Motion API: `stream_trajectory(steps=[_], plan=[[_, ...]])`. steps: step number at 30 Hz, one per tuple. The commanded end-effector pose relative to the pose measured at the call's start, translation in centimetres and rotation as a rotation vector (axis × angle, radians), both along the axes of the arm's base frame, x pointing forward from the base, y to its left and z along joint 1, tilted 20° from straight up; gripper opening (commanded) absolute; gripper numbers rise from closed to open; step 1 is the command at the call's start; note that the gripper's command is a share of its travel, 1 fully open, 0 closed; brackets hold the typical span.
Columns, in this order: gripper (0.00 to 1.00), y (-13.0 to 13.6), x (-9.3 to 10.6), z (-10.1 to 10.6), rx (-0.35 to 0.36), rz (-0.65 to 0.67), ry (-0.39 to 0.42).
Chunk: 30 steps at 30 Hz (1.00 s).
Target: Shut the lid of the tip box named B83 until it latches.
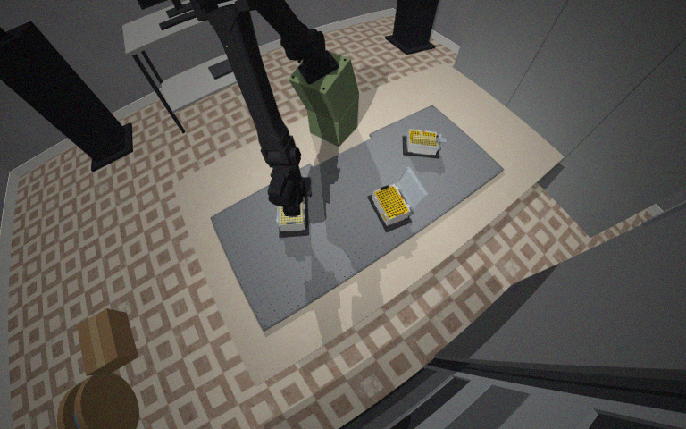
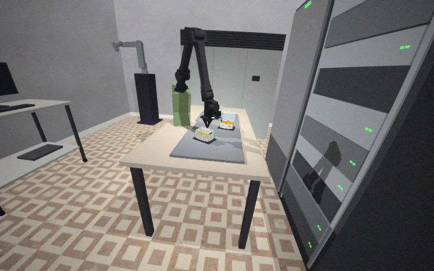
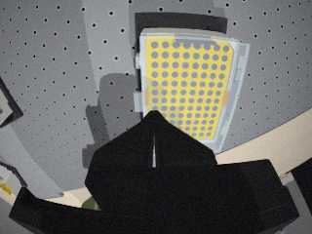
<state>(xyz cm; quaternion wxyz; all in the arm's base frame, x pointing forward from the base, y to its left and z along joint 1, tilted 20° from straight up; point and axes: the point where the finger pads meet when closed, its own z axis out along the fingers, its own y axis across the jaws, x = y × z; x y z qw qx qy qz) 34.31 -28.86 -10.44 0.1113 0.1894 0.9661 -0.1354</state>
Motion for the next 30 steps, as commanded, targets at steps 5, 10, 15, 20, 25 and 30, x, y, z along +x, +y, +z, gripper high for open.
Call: stream_trajectory(steps=[5, 10, 15, 20, 25, 30], plan=[[0.00, -0.67, 0.81, -0.37, -0.011, 0.009, -0.013], [0.00, -0.75, 0.77, -0.47, -0.011, 0.007, -0.013], [0.00, -0.88, 0.71, -0.63, -0.011, 0.005, -0.013], [0.00, -0.98, 0.68, -0.80, -0.010, 0.003, -0.013], [0.00, -0.98, 0.67, -0.98, -0.010, 0.004, -0.012], [0.00, -1.05, 0.71, -1.06, -0.010, 0.003, -0.012]])
